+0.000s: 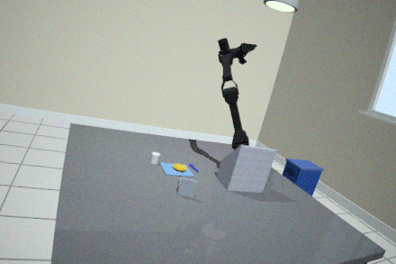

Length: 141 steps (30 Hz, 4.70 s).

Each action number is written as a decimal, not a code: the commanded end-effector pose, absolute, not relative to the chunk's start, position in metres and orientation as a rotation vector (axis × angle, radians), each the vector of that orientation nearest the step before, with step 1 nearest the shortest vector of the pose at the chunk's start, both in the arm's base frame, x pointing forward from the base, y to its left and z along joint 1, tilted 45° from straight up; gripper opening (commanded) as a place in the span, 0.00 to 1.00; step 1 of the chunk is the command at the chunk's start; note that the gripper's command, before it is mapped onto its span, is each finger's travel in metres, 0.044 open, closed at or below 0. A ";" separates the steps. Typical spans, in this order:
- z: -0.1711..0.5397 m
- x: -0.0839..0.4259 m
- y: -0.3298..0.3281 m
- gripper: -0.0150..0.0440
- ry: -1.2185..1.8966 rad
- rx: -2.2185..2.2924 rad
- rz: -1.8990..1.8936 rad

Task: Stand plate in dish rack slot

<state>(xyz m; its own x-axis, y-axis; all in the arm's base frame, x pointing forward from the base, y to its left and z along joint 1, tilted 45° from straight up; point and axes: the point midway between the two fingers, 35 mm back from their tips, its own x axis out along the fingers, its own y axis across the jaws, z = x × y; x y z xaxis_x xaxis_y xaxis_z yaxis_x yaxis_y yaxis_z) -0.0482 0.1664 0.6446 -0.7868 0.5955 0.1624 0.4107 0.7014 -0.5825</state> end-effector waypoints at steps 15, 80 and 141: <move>0.645 -0.106 0.100 0.93 -2.814 -0.624 0.245; 0.547 -0.097 -0.256 0.93 -2.157 0.685 -1.483; 0.304 0.194 -0.339 0.93 -0.125 0.681 -1.761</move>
<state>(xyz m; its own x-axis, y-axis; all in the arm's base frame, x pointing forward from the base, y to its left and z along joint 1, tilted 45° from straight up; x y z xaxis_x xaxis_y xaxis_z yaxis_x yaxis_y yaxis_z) 0.1823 -0.3432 0.3198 -0.1655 -0.9218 -0.3506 0.8085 -0.3304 0.4869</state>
